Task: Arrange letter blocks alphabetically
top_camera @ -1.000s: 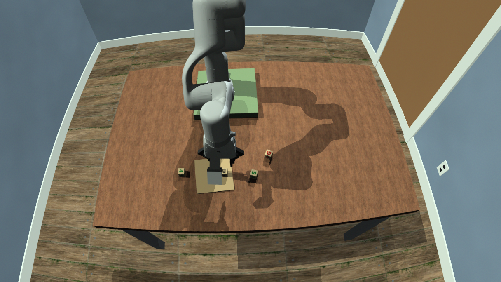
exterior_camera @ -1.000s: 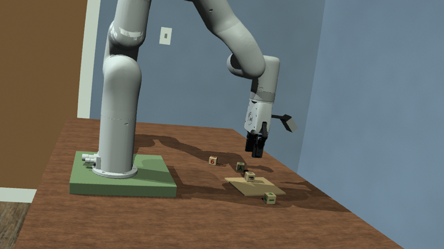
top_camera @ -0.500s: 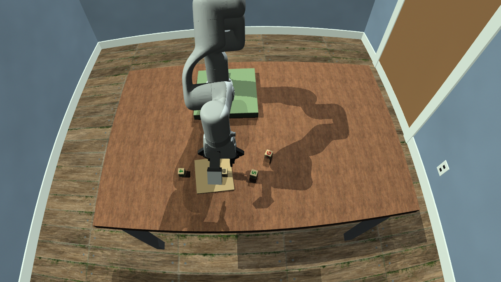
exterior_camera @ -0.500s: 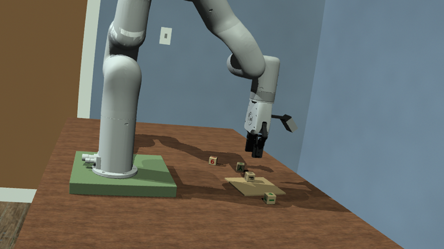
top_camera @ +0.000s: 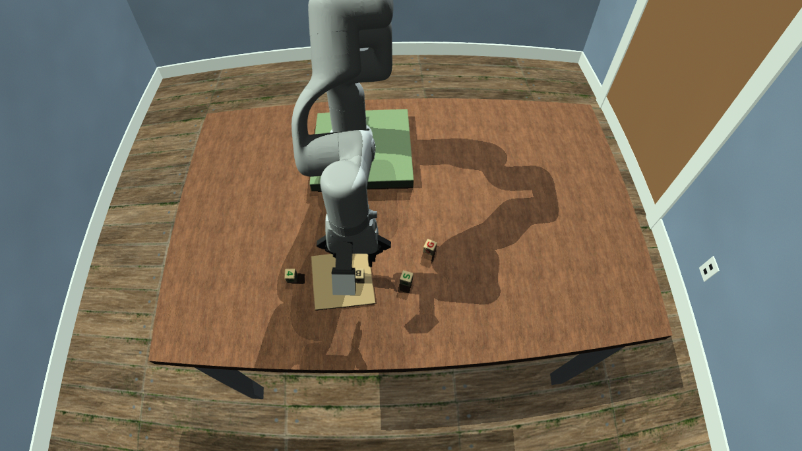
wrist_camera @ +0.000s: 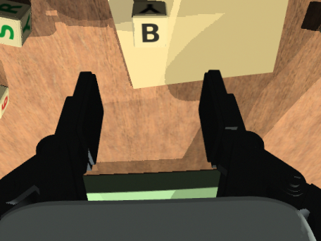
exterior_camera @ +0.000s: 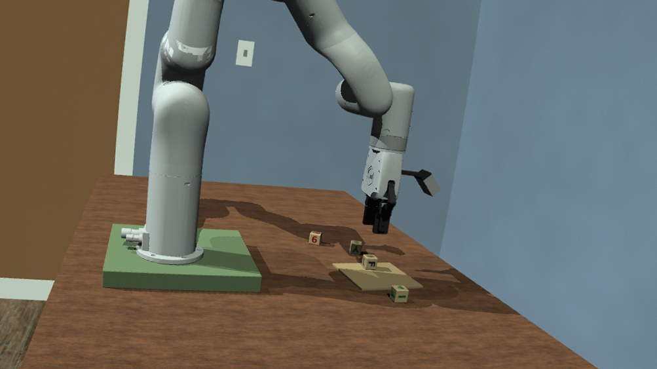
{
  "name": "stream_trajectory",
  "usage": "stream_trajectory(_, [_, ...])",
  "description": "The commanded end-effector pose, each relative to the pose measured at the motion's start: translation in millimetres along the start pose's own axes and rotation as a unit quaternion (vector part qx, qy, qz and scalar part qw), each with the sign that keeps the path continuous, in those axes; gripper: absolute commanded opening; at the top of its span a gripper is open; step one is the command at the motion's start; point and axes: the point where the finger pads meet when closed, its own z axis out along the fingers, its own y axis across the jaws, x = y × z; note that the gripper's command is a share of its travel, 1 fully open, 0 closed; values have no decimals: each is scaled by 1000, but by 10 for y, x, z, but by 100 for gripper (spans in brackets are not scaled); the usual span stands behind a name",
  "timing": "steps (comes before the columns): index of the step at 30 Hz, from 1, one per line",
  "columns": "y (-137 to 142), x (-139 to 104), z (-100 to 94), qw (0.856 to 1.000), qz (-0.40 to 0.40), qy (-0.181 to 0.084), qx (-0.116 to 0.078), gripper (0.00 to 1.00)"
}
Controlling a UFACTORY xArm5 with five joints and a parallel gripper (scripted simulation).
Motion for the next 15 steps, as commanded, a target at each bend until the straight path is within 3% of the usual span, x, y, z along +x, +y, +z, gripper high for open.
stream_trajectory(1, [-1,13,-12,1000,0,2,0,63])
stream_trajectory(15, [-1,12,50,1000,0,2,0,63])
